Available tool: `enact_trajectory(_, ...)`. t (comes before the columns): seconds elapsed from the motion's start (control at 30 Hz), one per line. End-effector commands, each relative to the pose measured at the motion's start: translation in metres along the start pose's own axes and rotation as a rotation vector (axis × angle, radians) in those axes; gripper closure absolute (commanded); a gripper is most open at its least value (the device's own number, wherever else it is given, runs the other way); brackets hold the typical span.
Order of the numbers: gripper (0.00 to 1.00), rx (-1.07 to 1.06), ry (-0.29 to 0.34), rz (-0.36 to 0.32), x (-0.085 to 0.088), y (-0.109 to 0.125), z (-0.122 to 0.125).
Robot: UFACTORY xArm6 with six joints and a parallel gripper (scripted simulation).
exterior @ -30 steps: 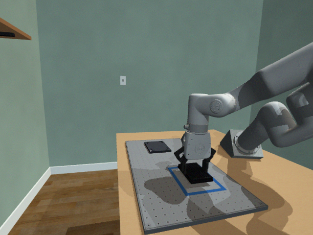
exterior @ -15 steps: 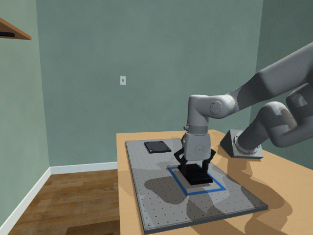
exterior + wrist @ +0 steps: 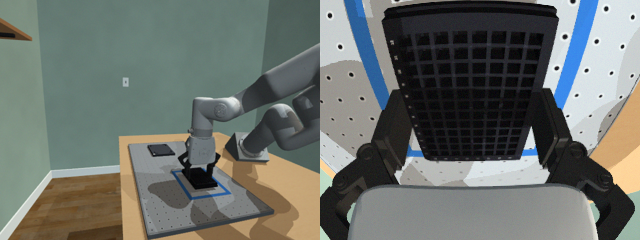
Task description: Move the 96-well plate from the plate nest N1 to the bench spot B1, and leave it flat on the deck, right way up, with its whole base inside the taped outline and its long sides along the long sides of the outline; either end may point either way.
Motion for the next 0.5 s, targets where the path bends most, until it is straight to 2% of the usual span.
enact_trajectory(0.0, 1.00, 0.001, -0.002, 0.000, 0.0001, 0.0003, -0.0007)
enact_trajectory(0.47, 1.00, 0.001, -0.002, 0.000, -0.0019, 0.0002, -0.0007)
Point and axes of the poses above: the point where the finger pads meet when closed, its own x axis back along the fingers, its own z axis across the jaws, y = z × x, the point moved 8 cm from there along x, back along the fingers, and after that the axes turned 6 degrees about -x, right-handed, at the moved point
